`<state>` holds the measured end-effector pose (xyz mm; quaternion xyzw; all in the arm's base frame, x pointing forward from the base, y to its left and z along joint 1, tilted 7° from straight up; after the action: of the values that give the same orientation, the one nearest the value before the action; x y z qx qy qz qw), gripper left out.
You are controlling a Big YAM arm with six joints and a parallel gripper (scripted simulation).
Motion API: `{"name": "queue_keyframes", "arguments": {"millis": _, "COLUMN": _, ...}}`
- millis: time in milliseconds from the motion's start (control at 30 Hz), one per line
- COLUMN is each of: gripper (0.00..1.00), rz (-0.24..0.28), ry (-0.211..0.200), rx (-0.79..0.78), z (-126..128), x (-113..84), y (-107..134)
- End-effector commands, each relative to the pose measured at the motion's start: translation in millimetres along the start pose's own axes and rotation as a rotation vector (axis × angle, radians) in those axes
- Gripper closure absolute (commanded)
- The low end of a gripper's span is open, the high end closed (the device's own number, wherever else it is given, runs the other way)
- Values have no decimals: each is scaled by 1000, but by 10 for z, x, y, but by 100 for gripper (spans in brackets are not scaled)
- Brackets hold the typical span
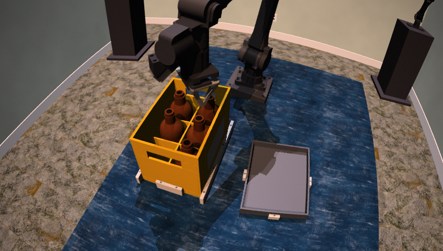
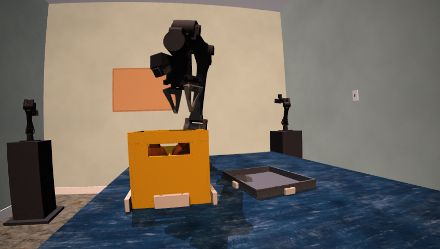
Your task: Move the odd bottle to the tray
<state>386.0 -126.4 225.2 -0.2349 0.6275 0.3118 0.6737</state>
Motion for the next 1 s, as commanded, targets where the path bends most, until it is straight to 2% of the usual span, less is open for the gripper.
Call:
{"name": "queue_keyframes", "arguments": {"millis": 0, "gripper": 39, "rz": -36, "ry": -15, "rx": -3, "z": 115, "x": -164, "y": -53}}
{"name": "queue_keyframes", "arguments": {"millis": 100, "gripper": 39, "rz": -35, "ry": -14, "rx": 13, "z": 56, "x": -159, "y": -87}}
{"name": "queue_keyframes", "arguments": {"millis": 967, "gripper": 39, "rz": -32, "ry": -13, "rx": 5, "z": 57, "x": -136, "y": -79}}
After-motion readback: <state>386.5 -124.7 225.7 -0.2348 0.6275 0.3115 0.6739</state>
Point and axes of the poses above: the point where the finger pads meet when closed, its own x axis out along the fingers, its own z axis across the jaws, y = z × x, the point moved 3 cm from there along -x, back along the fingers, and after that the axes turned 5 degrees about -x, right-handed, at the moved point
